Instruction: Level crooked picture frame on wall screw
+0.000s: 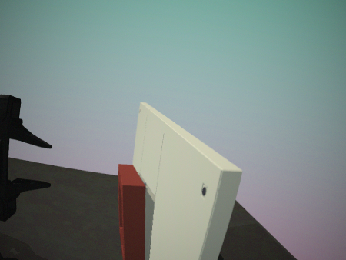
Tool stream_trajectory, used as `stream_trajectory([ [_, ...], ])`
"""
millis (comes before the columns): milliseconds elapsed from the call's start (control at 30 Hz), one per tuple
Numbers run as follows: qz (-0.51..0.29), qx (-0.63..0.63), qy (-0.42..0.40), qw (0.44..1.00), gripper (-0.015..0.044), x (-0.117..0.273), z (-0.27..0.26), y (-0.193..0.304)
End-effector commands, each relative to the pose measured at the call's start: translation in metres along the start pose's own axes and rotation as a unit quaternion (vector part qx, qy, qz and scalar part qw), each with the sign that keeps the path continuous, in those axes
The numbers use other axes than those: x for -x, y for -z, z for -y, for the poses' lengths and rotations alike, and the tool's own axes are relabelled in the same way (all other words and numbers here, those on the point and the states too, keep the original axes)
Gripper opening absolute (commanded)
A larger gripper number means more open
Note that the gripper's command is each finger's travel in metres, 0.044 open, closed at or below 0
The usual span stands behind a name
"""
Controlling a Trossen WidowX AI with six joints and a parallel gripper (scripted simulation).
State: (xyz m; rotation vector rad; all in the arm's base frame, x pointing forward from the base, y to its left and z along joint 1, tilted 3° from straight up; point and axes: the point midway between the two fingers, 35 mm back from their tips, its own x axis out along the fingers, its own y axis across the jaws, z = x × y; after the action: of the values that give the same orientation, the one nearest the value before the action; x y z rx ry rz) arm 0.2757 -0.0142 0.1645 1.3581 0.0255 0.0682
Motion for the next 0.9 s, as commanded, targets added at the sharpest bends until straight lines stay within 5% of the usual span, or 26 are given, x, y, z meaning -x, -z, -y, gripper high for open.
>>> stream_trajectory([
  [0,0.002,-0.006,0.000,1.000,0.0260,-0.006,0.000,0.000],
  [400,0.003,-0.006,-0.002,1.000,0.0260,-0.079,0.001,0.000],
  [867,0.003,-0.006,-0.002,1.000,0.0260,-0.080,0.001,0.000],
])
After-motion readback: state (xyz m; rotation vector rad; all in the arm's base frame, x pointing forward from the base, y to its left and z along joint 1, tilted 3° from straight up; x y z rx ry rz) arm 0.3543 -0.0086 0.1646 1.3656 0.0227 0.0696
